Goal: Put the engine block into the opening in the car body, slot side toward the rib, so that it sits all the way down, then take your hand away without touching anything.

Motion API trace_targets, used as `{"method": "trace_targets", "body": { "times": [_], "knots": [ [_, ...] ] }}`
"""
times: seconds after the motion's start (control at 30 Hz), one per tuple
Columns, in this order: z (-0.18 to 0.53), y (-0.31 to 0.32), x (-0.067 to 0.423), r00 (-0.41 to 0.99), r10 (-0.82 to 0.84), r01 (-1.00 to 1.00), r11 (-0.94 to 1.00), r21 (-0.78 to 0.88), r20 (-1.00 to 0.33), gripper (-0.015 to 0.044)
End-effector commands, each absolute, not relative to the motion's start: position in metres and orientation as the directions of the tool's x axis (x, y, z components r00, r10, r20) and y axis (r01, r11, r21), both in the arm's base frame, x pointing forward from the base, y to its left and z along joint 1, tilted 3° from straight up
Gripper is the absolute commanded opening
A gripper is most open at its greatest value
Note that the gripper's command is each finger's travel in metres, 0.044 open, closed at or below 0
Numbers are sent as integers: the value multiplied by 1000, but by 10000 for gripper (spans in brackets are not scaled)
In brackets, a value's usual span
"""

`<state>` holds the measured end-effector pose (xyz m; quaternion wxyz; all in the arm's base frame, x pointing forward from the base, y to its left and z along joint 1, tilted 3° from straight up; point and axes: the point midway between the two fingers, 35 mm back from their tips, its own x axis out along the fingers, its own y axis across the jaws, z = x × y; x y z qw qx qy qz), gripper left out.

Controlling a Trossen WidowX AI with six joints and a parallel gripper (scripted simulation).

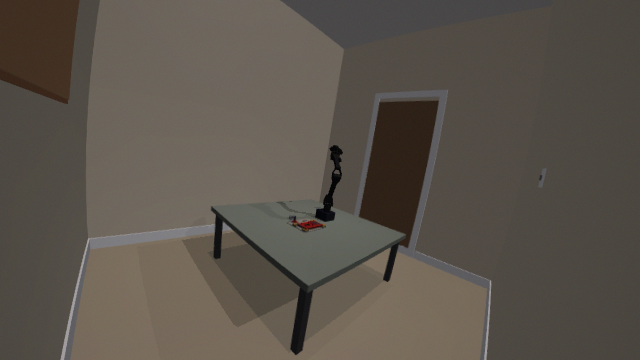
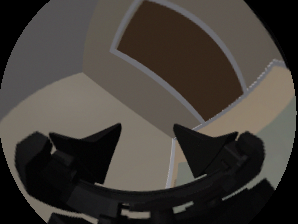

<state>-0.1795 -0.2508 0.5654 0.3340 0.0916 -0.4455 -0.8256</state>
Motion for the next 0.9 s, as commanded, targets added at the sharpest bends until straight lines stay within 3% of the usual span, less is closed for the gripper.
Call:
{"method": "trace_targets", "body": {
  "times": [0.0, 0.87],
  "knots": [
    [565, -251, -180, -760, -633, 470, -380, 797, 146, 426],
    [494, -352, -87, -474, -877, 780, -460, 425, -79, 440]
  ]
}}
